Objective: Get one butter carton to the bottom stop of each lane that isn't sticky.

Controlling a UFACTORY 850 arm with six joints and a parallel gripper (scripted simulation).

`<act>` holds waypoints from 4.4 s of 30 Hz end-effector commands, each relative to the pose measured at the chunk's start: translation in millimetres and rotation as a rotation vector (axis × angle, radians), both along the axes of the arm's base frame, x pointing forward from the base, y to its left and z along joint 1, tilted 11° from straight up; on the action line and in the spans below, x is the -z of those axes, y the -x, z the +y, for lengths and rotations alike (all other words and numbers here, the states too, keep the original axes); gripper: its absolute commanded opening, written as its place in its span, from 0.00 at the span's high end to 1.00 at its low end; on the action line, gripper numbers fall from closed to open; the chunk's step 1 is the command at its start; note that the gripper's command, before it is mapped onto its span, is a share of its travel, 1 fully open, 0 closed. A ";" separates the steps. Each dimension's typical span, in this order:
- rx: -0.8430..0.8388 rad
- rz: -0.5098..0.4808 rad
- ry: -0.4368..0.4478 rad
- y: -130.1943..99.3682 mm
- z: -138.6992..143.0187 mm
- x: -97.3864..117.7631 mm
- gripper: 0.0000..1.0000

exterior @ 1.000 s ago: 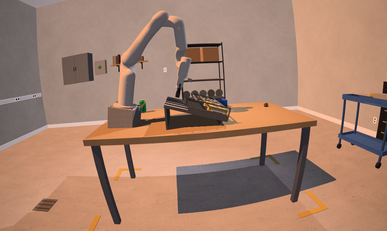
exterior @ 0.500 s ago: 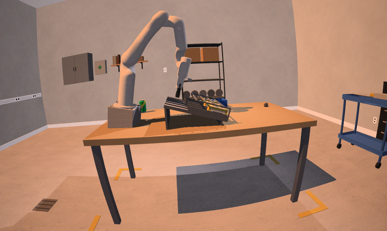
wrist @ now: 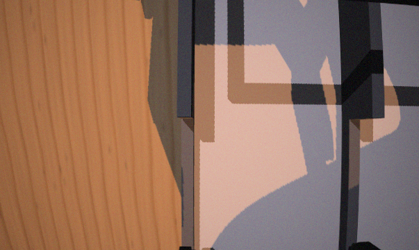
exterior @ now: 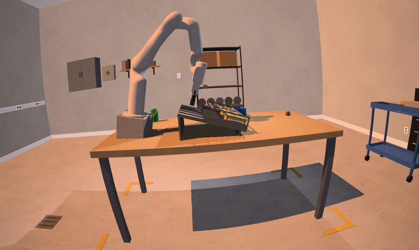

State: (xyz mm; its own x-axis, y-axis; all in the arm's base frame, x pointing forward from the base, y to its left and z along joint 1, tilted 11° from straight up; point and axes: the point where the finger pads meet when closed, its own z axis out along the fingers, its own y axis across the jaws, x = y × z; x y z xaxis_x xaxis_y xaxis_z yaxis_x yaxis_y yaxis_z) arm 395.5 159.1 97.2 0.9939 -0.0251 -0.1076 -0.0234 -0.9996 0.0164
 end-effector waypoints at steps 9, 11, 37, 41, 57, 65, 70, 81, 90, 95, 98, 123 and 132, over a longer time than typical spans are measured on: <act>0.000 -0.001 -0.001 -0.6 0.3 -0.5 0.16; 0.000 -0.001 -0.001 -0.6 0.3 -0.5 0.16; 0.000 -0.001 -0.001 -0.6 0.3 -0.5 0.13; 0.000 -0.001 -0.001 -0.6 0.3 -0.5 0.13; 0.000 -0.001 -0.001 -0.6 0.3 -0.5 0.11; 0.000 -0.001 -0.001 -0.6 0.3 -0.5 0.11; 0.000 -0.001 -0.001 -0.6 0.3 -0.5 0.10; 0.000 -0.001 -0.001 -0.6 0.3 -0.5 0.10; 0.000 -0.001 -0.001 -0.6 0.3 -0.5 0.08; 0.000 -0.001 -0.001 -0.6 0.3 -0.5 0.08; 0.000 -0.001 -0.001 -0.6 0.3 -0.5 0.08; 0.000 -0.001 -0.001 -0.6 0.3 -0.5 0.00; 0.000 -0.001 -0.001 -0.6 0.3 -0.5 0.00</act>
State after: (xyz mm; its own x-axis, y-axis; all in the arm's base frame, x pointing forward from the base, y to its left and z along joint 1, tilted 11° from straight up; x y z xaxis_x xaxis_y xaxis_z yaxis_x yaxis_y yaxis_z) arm 395.5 159.1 97.2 0.9939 -0.0251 -0.1076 -0.0234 -0.9996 0.0164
